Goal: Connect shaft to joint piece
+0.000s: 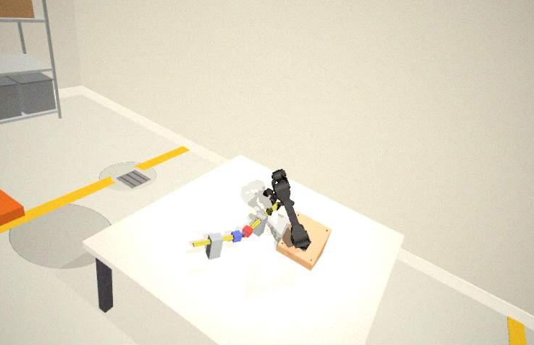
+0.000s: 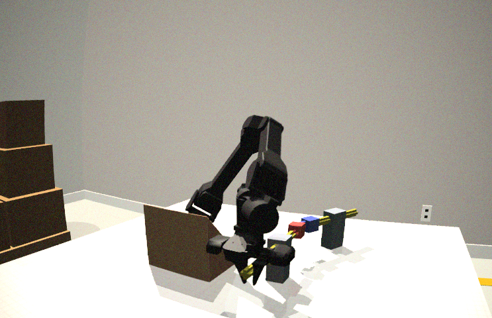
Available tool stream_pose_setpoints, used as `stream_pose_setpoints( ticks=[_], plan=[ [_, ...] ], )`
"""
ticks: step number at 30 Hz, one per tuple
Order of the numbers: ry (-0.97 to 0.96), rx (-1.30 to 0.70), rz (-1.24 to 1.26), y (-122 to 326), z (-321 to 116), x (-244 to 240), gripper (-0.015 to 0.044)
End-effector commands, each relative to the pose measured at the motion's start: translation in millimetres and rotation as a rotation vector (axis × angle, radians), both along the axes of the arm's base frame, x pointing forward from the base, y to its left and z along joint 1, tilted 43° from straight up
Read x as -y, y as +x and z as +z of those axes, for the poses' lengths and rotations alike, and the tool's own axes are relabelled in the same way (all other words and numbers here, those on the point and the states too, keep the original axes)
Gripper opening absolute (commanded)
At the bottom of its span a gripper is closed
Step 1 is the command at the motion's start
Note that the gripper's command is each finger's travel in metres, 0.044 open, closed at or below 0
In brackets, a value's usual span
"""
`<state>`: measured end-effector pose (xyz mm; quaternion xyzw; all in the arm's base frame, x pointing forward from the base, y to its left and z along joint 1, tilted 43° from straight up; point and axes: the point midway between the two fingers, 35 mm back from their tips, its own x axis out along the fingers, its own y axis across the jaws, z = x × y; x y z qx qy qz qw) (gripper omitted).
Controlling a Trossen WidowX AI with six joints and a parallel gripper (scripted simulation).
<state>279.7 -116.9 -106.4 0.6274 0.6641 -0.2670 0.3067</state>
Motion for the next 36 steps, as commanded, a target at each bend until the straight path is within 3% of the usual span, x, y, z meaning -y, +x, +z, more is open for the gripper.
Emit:
stream_pose_setpoints(
  ticks=[1,36],
  plan=[
    [0.0,-0.005,0.002,0,4,-5,0.0],
    [0.004,-0.009,0.004,-4,38,-44,0.0]
  ],
)
